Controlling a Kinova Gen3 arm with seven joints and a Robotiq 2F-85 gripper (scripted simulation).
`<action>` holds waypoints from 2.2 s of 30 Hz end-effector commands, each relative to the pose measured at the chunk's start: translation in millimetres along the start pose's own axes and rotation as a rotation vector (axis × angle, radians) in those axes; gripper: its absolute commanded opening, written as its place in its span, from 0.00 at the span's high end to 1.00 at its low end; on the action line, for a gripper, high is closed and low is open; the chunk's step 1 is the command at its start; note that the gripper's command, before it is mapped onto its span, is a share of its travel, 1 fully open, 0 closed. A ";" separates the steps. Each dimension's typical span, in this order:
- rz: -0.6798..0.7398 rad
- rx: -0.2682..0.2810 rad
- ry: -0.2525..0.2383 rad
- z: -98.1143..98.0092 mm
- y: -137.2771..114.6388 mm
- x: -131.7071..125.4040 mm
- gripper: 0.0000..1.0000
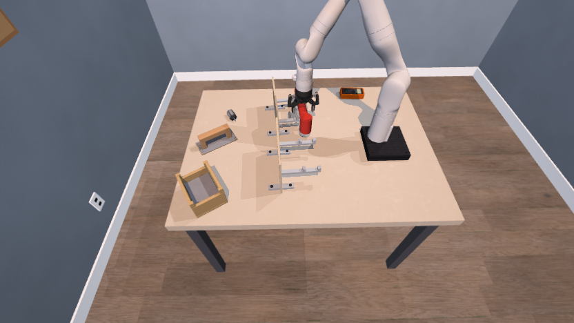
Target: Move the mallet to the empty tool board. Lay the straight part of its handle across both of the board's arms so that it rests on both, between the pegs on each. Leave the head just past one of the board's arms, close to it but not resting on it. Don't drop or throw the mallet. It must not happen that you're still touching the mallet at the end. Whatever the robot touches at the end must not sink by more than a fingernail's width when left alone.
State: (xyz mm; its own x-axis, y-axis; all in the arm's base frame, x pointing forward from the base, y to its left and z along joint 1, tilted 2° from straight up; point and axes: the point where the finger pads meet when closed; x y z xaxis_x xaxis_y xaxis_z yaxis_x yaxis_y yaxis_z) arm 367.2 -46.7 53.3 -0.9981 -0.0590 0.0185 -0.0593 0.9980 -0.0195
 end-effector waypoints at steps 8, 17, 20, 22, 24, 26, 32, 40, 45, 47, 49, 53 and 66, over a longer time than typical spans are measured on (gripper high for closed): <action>-0.001 -0.002 -0.004 1.2 1.3 -0.9 0.00; 0.001 -0.001 -0.012 -15.1 1.4 -4.3 0.00; -0.001 0.001 0.001 -29.7 1.5 0.8 0.00; 0.000 0.001 0.001 -35.1 1.4 0.5 0.00; 0.000 -0.001 -0.012 -40.6 1.9 -3.8 0.00; 0.001 0.002 0.001 -51.9 0.6 -0.6 0.00; 0.000 0.000 0.001 -83.1 1.4 -0.2 0.00; -0.002 -0.004 -0.012 -97.3 3.2 -3.1 0.00; -0.003 -0.004 -0.007 -96.9 3.5 -0.5 0.00; -0.003 -0.004 -0.007 -96.9 3.5 -0.5 0.00; -0.003 -0.004 -0.007 -96.9 3.5 -0.5 0.00; -0.003 -0.004 -0.007 -96.9 3.5 -0.5 0.00; -0.003 -0.004 -0.007 -96.9 3.5 -0.5 0.00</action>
State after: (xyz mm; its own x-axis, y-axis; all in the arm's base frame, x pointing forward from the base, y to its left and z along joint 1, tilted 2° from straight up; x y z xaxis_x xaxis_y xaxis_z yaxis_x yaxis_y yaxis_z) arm 370.5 -40.9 147.9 -0.9981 -0.0609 0.0080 -0.0610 0.9980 -0.0160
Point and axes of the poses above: the point where the finger pads meet when closed, its own z axis out along the fingers, its own x axis across the jaws, y = z × x, and after that the axes turned 14 degrees about z, right-handed
